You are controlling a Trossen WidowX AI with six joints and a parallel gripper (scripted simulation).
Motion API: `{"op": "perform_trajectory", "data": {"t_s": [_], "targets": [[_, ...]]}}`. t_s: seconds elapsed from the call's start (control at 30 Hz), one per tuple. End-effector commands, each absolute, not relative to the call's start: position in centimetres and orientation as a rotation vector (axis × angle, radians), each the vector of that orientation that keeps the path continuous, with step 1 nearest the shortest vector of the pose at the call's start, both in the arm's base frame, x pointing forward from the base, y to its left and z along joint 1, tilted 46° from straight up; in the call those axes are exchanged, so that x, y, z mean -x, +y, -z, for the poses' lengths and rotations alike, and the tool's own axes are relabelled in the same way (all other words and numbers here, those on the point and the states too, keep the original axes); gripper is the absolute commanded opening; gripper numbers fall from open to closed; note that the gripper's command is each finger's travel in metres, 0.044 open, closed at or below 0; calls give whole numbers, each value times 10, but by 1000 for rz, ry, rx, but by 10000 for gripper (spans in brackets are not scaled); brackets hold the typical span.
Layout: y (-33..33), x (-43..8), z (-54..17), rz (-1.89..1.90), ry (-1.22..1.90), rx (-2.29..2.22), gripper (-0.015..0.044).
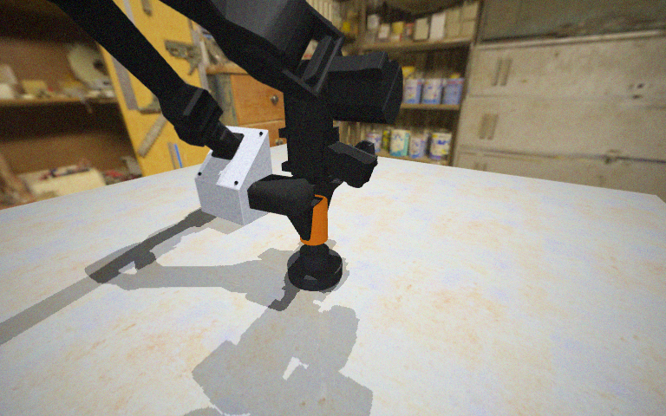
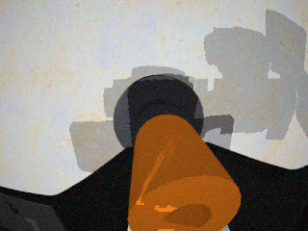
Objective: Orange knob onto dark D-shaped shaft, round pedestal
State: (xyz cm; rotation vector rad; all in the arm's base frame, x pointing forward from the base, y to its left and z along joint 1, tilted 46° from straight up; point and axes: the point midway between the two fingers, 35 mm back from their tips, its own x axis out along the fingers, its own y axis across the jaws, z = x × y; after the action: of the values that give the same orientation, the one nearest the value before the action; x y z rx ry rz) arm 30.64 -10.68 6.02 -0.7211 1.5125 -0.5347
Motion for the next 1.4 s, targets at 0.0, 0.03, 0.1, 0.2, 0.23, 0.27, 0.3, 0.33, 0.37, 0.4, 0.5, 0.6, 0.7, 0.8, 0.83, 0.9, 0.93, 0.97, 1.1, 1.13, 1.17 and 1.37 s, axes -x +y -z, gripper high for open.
{"op": "perform_trajectory", "data": {"t_s": [0.0, 0.03, 0.1, 0.2, 0.23, 0.27, 0.3, 0.33, 0.37, 0.4, 0.5, 0.6, 0.7, 0.8, 0.83, 0.9, 0.93, 0.97, 1.1, 1.13, 1.17, 1.37], "targets": [[-105, -306, -62, 752, 1382, 480, 0], [-105, -306, -62, 752, 1382, 480, 0], [-106, -306, -61, 752, 1382, 480, 0], [-106, -306, -60, 752, 1382, 480, 0], [-107, -306, -60, 752, 1382, 480, 0], [-107, -307, -60, 752, 1382, 480, 0], [-107, -307, -60, 752, 1382, 480, 0], [-108, -307, -60, 752, 1382, 480, 0], [-108, -307, -59, 752, 1382, 480, 0], [-108, -307, -59, 752, 1382, 480, 0], [-109, -307, -58, 752, 1382, 480, 0], [-108, -307, -58, 752, 1382, 480, 0], [-108, -307, -58, 752, 1382, 480, 0], [-108, -307, -57, 752, 1382, 480, 0], [-108, -307, -57, 752, 1382, 480, 0], [-107, -306, -58, 752, 1382, 480, 0], [-106, -306, -59, 752, 1382, 480, 0], [-105, -306, -59, 752, 1382, 480, 0], [-105, -306, -61, 758, 1378, 472, 0], [-105, -306, -61, 769, 1371, 459, 0], [-105, -306, -61, 788, 1358, 437, 0], [-106, -307, -61, 886, 1287, 315, 0]]}}
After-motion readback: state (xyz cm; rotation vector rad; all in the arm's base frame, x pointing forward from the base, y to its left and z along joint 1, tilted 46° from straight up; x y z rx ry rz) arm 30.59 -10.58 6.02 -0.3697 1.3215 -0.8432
